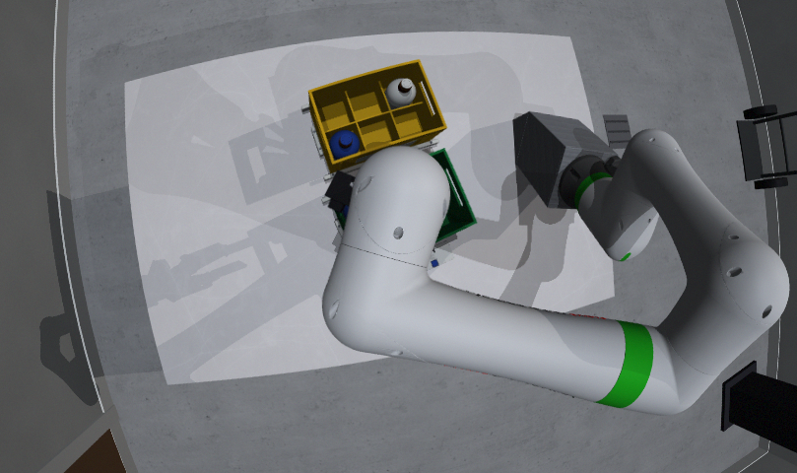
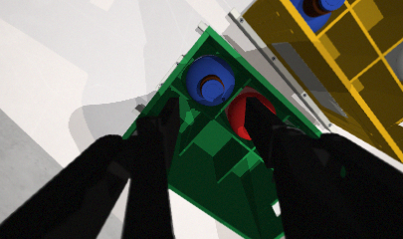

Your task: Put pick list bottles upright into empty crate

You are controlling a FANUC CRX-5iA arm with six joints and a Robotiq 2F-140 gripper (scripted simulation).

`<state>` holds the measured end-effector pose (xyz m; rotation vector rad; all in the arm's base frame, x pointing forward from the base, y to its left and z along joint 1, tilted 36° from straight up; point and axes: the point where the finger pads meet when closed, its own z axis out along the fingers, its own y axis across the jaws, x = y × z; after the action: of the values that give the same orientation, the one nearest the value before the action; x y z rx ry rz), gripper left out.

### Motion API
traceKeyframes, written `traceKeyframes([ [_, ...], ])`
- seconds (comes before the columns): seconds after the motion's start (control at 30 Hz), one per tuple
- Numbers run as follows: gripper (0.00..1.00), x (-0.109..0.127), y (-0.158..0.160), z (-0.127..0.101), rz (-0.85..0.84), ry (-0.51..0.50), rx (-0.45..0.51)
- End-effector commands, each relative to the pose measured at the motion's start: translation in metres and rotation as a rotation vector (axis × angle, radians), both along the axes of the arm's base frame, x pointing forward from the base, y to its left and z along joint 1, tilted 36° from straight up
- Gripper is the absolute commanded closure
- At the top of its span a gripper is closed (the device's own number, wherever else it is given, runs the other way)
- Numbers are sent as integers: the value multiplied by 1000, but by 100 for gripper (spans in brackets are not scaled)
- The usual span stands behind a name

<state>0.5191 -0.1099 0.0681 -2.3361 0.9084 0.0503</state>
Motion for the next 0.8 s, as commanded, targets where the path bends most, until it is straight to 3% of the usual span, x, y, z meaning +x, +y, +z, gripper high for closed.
traceKeyframes([
  [0.0,56,-3,4,6,-1,0,-1],
  [0.77,56,-46,66,79,0,0,-1],
])
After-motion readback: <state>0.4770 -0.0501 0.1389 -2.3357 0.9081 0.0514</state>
